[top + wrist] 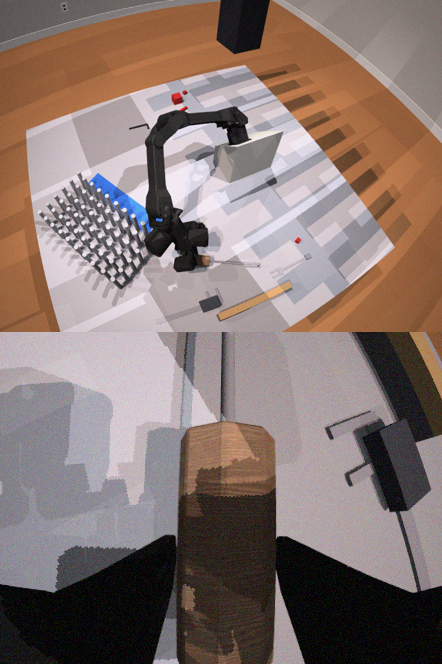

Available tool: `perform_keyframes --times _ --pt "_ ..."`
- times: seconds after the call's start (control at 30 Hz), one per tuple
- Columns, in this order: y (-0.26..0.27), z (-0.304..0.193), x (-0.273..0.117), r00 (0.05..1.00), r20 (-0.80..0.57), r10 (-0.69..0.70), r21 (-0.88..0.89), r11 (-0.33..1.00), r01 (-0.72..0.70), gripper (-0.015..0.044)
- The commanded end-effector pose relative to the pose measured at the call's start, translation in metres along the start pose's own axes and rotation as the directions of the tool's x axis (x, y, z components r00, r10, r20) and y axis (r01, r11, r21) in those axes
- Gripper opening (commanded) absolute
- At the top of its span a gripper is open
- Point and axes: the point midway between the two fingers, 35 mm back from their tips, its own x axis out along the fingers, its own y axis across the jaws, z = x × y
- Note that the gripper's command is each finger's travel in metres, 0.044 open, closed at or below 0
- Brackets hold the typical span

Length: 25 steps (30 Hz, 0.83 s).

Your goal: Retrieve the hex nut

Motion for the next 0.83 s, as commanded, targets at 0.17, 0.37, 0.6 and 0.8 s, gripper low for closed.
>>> perform_keyframes --times 0.17,0.37,0.6,0.8 --pt "0.0071 -0.0030 0.0133 1.000 -0.001 0.005 -0.003 1.000 -0.005 0.0000" --pt "0.0056 -0.0031 0.0108 1.000 0.000 0.002 0.001 1.000 -0.002 0.0105" --pt "0.0056 -0.0031 0.0108 1.000 0.000 0.002 0.001 1.000 -0.002 0.0289" --pt "0.0056 -0.0031 0.0108 1.000 0.000 0.002 0.001 1.000 -0.002 0.0440"
